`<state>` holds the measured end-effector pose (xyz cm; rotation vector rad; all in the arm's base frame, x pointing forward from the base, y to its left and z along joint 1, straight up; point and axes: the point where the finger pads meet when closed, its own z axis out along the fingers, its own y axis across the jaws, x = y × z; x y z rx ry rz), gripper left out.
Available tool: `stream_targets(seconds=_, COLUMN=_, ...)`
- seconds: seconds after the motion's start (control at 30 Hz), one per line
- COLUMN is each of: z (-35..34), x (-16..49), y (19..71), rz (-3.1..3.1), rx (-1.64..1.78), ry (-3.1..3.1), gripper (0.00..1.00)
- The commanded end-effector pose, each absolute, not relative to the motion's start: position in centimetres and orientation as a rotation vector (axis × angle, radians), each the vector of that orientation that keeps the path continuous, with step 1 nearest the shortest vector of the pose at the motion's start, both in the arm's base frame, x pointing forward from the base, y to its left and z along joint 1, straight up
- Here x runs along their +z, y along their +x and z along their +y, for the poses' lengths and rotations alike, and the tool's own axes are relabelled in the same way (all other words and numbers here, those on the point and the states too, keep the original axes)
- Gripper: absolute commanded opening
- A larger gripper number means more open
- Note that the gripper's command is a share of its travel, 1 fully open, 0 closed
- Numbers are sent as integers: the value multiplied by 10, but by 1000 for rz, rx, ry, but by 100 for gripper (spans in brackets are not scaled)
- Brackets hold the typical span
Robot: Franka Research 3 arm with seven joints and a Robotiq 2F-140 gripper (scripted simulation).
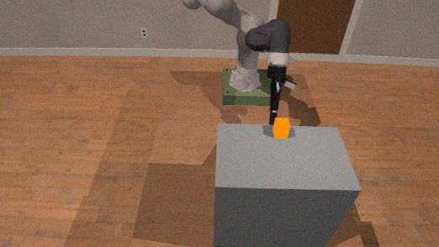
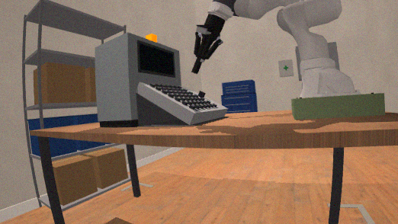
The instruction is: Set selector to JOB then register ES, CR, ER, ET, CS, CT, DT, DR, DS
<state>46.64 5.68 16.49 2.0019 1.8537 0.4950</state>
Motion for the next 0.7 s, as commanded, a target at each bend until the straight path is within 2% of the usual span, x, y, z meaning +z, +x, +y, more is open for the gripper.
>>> stream_targets(seconds=0.0, z=58, x=166, y=467, rz=1865, rx=498, ry=1991, gripper=10)
stream_targets(seconds=0.33, z=57, x=153, y=475, rz=1865, rx=498, ry=1991, gripper=10)
stream_targets(seconds=0.67, z=56, x=105, y=502, rz=1865, rx=498, ry=1991, gripper=10)
